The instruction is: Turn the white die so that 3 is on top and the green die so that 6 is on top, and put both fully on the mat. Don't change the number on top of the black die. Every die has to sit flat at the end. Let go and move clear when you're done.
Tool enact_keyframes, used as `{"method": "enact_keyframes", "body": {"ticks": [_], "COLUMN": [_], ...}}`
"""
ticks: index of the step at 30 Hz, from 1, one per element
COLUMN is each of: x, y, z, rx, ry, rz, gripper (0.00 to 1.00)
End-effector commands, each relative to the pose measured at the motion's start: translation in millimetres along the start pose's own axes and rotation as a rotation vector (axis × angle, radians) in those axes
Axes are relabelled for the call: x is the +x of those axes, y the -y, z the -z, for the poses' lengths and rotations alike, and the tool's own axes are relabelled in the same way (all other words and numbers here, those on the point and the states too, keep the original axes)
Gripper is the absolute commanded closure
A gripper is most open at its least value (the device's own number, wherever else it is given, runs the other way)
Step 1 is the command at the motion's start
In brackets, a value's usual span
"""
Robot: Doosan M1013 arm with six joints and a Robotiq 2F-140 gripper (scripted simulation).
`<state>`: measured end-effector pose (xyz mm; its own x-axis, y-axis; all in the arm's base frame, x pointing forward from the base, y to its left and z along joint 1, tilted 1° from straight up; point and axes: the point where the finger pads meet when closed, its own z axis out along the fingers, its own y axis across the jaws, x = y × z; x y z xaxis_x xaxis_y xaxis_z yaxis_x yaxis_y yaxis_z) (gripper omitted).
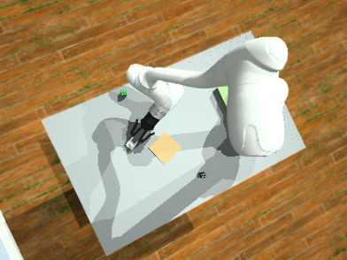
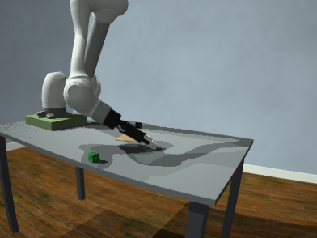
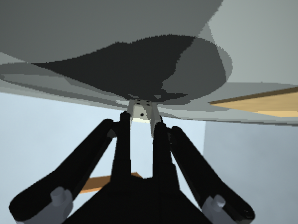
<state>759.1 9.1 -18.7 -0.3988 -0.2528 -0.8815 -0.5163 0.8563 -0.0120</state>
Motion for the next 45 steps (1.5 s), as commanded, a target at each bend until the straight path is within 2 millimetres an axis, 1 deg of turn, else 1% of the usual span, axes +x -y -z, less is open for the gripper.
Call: {"method": "enact_keyframes", "body": {"ticks": [1,31,32,37,38,42,43,45], "x": [-0.2,-0.2,-0.2,-0.2,-0.2,-0.2,-0.2,-0.2], "y": [0.0,0.0,0.0,0.0,0.0,0.0,0.0,0.0], "z": [0.0,0.0,0.0,0.0,0.0,0.0,0.0,0.0], "rx": [0.000,0.000,0.000,0.000,0.000,0.000,0.000,0.000], "ry": [0.000,0.000,0.000,0.000,0.000,0.000,0.000,0.000], "rz": [0.000,0.000,0.000,0.000,0.000,0.000,0.000,0.000], "gripper": [0.76,0.76,0.74,0.71,0.69,0.69,0.67,0.67]}}
